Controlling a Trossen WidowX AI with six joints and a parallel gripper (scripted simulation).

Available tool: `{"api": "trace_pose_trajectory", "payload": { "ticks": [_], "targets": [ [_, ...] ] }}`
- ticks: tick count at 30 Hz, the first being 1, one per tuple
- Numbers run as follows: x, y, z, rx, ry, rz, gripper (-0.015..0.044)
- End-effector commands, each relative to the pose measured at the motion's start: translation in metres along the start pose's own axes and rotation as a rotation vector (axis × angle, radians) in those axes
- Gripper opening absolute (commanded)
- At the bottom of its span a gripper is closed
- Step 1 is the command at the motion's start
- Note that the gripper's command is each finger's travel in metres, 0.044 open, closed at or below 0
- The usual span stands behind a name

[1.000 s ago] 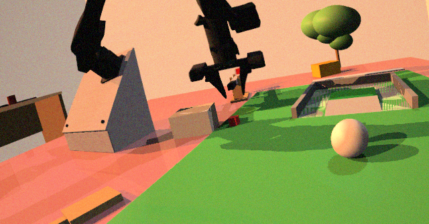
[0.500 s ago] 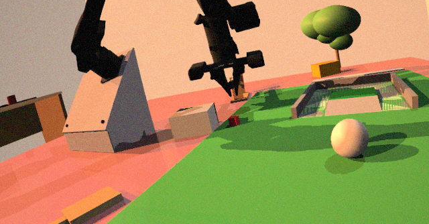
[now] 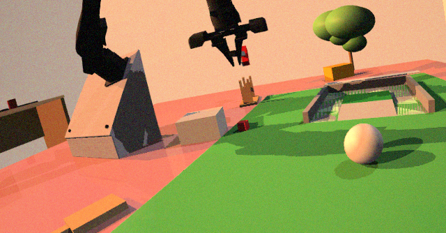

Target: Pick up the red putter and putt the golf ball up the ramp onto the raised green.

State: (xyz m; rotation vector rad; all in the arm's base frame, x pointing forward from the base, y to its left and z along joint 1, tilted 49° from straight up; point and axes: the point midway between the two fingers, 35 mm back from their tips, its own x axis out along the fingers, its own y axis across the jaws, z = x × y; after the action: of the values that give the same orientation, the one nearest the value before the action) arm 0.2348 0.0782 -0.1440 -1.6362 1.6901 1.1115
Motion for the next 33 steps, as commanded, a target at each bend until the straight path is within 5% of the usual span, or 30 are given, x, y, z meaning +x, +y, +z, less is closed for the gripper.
{"api": "trace_pose_trajectory", "payload": {
  "ticks": [1, 33],
  "targets": [
    [-0.012, 0.001, 0.003, 0.009, -0.011, 0.001, 0.0000],
    [-0.078, -0.017, -0.196, 1.126, 0.071, -0.122, 0.0000]
  ]
}}
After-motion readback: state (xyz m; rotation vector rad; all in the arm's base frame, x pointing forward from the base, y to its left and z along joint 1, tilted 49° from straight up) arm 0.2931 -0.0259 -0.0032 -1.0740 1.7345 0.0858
